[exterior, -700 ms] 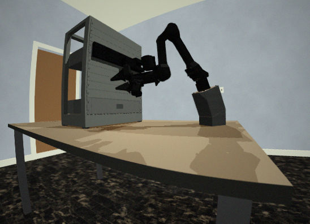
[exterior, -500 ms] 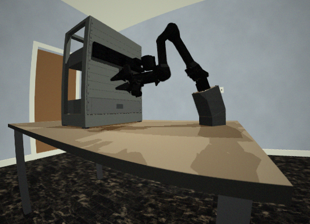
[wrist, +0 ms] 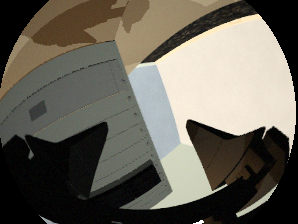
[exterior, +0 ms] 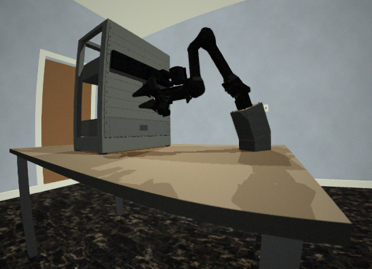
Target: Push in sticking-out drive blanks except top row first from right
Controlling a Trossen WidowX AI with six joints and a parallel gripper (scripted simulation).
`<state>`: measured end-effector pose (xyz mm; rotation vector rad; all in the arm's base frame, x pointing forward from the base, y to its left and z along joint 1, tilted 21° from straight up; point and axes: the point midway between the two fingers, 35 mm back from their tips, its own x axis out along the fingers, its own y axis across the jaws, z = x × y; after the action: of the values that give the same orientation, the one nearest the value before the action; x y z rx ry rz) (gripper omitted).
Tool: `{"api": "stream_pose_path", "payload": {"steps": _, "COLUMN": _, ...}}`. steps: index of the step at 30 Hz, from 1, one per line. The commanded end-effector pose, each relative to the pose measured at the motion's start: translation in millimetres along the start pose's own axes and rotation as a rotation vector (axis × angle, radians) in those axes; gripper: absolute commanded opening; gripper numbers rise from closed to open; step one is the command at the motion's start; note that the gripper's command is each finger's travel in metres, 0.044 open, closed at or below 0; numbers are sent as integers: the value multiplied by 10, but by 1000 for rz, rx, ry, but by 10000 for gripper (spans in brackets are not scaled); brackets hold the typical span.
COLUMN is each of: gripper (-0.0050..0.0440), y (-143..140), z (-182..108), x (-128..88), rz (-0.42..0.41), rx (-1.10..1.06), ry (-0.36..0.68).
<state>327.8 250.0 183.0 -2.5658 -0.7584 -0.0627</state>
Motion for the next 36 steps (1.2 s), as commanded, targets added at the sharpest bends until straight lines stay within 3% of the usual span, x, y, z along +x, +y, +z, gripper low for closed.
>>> {"api": "stream_pose_path", "payload": {"steps": 1, "gripper": 440, "y": -37, "z": -82, "x": 10, "rz": -9, "rx": 4, "ry": 22}}
{"api": "stream_pose_path", "payload": {"steps": 22, "gripper": 440, "y": -16, "z": -117, "x": -28, "rz": -6, "rx": 23, "ry": 31}}
{"api": "stream_pose_path", "payload": {"steps": 30, "gripper": 440, "y": 46, "z": -225, "x": -152, "rz": 3, "rx": 84, "ry": 59}}
{"api": "stream_pose_path", "payload": {"steps": 36, "gripper": 440, "y": 160, "z": -423, "x": -392, "rz": 24, "rx": 199, "ry": 114}}
